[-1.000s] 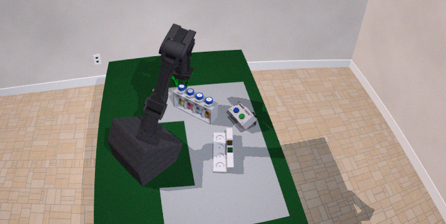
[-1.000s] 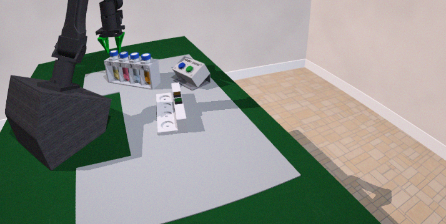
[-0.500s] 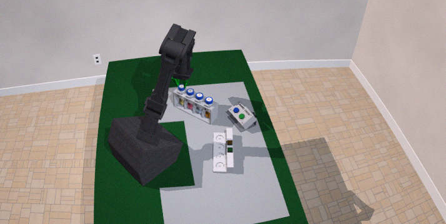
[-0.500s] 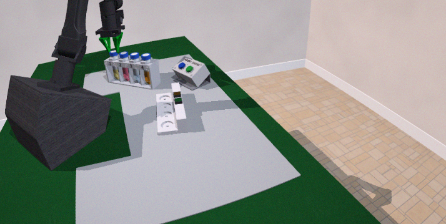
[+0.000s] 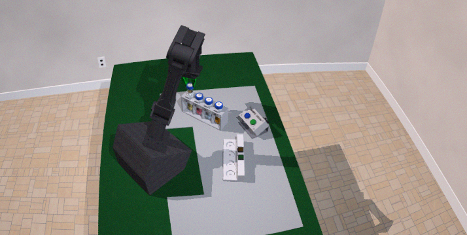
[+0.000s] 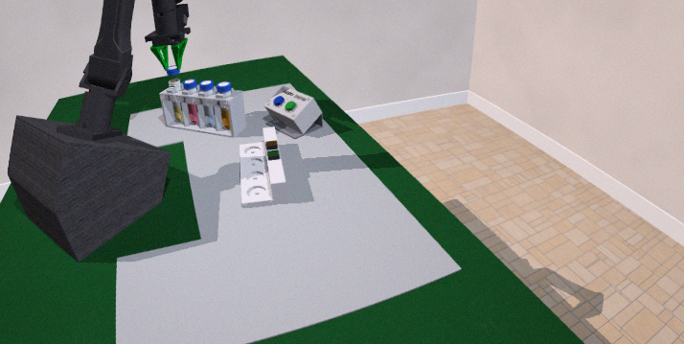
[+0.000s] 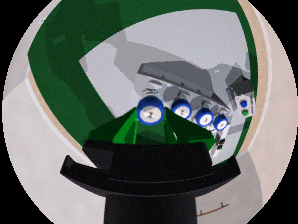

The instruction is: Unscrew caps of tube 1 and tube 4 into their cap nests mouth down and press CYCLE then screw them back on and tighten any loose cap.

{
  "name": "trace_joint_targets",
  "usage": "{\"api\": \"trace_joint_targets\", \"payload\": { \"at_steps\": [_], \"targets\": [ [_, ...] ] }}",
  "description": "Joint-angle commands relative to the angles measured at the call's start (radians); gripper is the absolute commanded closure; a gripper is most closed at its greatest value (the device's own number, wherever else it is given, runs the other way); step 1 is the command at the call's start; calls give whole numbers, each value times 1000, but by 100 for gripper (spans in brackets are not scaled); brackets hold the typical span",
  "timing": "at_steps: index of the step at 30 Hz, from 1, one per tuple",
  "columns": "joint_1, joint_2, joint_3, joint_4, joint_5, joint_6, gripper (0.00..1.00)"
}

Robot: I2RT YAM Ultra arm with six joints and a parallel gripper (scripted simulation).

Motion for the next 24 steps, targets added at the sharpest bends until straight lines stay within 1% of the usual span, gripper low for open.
{"api": "trace_joint_targets", "payload": {
  "at_steps": [1, 5, 10, 12, 16, 18, 19, 23, 24],
  "targets": [
    [11, -16, 21, -46, 5, 12, 100],
    [11, -16, 21, -46, 5, 13, 100],
    [-170, -128, -55, -39, -79, 263, 100],
    [-170, -128, -55, -39, -79, 263, 100],
    [-352, -197, -99, -36, -169, 437, 100],
    [-452, -221, -114, -36, -218, 497, 100],
    [-454, -221, -115, -35, -221, 515, 100],
    [-673, -246, -134, -37, -333, 648, 100],
    [-675, -247, -134, -37, -335, 659, 100]
  ]
}}
